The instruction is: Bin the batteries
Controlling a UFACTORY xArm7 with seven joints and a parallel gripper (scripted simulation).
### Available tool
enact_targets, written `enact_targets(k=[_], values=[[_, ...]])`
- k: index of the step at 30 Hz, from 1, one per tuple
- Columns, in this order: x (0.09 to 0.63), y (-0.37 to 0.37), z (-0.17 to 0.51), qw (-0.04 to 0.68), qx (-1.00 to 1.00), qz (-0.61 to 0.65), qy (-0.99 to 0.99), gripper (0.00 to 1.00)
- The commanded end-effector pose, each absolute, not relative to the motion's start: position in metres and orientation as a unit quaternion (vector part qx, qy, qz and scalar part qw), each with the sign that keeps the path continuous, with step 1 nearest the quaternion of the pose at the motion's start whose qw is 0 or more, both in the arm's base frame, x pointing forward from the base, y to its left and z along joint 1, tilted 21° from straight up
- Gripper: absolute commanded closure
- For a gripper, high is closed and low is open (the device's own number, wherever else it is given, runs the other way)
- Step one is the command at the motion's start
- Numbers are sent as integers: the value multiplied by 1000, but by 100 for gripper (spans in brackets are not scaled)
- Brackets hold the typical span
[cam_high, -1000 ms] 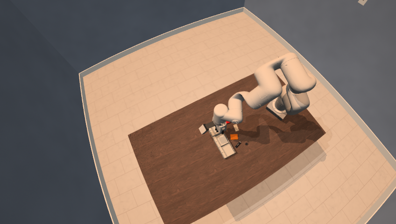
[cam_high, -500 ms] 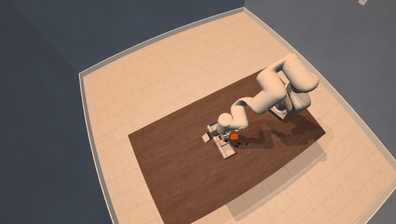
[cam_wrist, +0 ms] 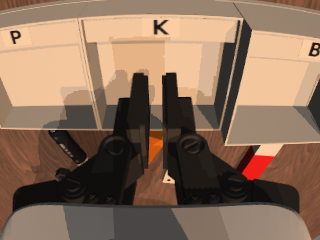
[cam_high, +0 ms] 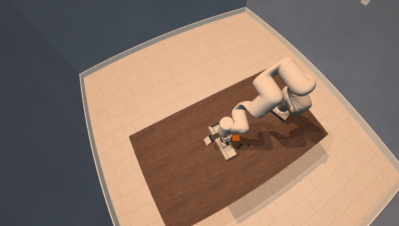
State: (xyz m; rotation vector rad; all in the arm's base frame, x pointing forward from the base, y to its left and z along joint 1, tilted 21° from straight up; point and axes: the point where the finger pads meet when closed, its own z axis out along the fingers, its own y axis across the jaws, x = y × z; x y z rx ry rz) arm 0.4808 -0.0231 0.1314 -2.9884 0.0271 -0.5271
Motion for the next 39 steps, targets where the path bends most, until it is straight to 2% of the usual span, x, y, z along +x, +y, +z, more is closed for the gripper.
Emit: enact_targets(k=[1, 39], values=[[486, -22, 123, 53, -983, -176, 9, 93], [493, -20, 104, 53, -983, -176, 9, 93]])
